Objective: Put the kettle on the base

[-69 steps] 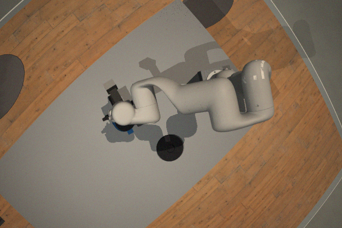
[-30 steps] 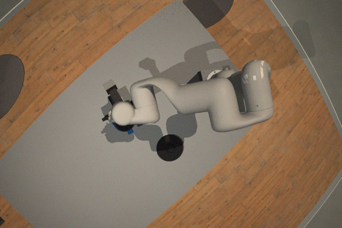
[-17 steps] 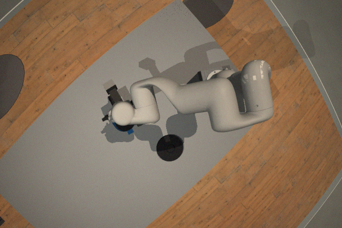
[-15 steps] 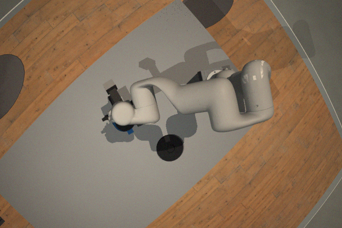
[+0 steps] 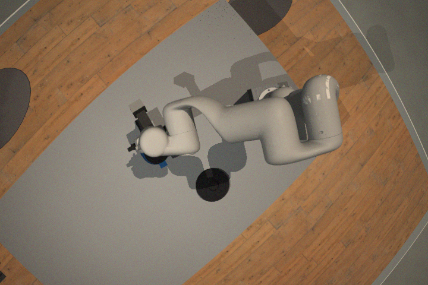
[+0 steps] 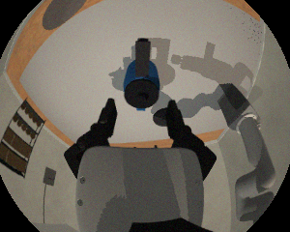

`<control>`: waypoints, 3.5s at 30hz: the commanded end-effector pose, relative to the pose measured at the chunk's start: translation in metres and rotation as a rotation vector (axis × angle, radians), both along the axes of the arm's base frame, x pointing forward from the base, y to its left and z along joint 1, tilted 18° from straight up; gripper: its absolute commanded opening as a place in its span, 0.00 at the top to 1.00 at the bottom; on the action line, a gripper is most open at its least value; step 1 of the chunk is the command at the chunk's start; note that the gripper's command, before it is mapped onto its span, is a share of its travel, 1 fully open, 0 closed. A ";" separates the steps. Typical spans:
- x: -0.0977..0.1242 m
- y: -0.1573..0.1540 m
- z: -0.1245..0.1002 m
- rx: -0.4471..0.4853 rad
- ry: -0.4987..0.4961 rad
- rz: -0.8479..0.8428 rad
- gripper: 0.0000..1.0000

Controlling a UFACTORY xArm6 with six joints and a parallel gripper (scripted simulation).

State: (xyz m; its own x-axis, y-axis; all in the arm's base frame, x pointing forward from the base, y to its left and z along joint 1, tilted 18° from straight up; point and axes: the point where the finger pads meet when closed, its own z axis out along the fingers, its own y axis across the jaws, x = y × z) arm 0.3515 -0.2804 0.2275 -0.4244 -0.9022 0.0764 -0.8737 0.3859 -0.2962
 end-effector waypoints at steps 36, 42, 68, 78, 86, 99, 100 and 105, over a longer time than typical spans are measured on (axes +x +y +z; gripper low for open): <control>0.023 -0.019 -0.086 -0.003 -0.003 0.000 0.19; 0.028 -0.023 -0.106 -0.003 -0.003 0.000 0.19; 0.031 -0.025 -0.118 -0.003 -0.003 0.000 0.19; 0.031 -0.025 -0.118 -0.003 -0.003 0.000 0.19; 0.031 -0.025 -0.118 -0.003 -0.003 0.000 0.19; 0.033 -0.027 -0.126 -0.003 -0.003 0.000 0.19; 0.034 -0.027 -0.128 -0.003 -0.003 0.000 0.19; 0.035 -0.029 -0.135 -0.003 -0.003 0.000 0.19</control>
State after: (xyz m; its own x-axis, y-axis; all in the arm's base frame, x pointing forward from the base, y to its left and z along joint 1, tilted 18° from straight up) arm 0.3839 -0.3066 0.0980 -0.4244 -0.9023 0.0763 -0.8738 0.3860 -0.2958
